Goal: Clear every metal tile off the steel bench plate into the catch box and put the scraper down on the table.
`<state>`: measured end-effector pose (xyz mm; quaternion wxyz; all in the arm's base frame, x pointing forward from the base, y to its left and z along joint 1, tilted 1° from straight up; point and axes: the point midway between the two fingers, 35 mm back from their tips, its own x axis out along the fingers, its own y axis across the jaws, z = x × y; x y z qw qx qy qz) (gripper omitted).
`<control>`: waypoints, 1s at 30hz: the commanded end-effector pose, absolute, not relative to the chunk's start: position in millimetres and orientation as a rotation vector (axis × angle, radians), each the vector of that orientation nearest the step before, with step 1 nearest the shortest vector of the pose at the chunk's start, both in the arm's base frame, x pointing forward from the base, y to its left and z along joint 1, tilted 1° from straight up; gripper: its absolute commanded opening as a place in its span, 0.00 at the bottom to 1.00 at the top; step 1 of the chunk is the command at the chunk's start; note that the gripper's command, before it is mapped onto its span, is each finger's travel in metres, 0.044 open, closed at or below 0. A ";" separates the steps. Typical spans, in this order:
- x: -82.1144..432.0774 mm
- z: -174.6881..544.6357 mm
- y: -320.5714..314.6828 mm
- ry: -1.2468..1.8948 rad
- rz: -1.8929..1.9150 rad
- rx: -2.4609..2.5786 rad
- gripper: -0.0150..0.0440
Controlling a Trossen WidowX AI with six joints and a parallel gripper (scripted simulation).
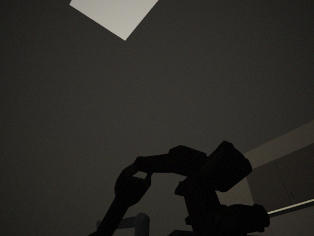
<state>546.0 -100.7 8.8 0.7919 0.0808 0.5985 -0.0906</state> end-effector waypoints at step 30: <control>552.0 32.0 -82.9 1.264 -0.201 0.175 0.25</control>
